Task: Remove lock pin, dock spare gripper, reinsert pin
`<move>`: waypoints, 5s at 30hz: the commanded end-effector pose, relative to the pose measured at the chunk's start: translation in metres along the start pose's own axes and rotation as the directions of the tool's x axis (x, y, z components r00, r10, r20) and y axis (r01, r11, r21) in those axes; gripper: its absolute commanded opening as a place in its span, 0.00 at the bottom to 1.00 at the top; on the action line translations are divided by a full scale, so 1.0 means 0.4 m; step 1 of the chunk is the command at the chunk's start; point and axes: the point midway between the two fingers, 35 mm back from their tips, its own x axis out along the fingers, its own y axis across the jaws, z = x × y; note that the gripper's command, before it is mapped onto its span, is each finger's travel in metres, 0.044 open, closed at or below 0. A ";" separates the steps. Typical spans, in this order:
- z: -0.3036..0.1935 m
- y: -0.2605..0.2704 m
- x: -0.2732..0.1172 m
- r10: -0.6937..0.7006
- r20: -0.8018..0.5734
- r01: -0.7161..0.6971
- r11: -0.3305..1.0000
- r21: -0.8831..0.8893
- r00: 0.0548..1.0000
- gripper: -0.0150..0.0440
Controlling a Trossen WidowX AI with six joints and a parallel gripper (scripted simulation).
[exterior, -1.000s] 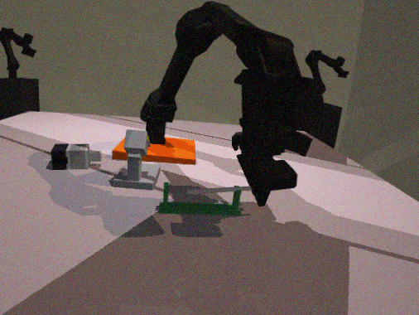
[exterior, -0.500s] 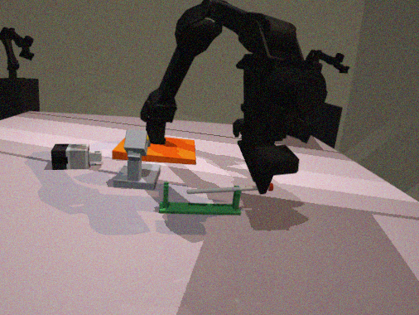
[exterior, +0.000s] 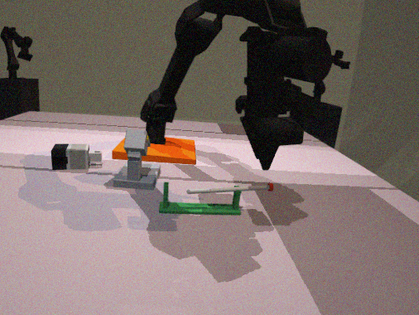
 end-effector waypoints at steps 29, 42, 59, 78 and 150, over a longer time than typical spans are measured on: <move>-0.161 -0.020 0.000 -0.121 -0.051 0.120 0.993 -0.022 0.991 0.56; -0.168 -0.028 0.049 -0.121 -0.051 0.120 0.993 -0.022 0.991 0.56; -0.178 -0.035 0.117 -0.121 -0.051 0.120 0.993 -0.022 0.991 0.56; -0.184 -0.036 0.147 -0.120 -0.051 0.120 0.993 -0.022 0.991 0.26; -0.325 -0.035 0.083 -0.083 -0.063 0.082 0.996 -0.022 0.995 0.25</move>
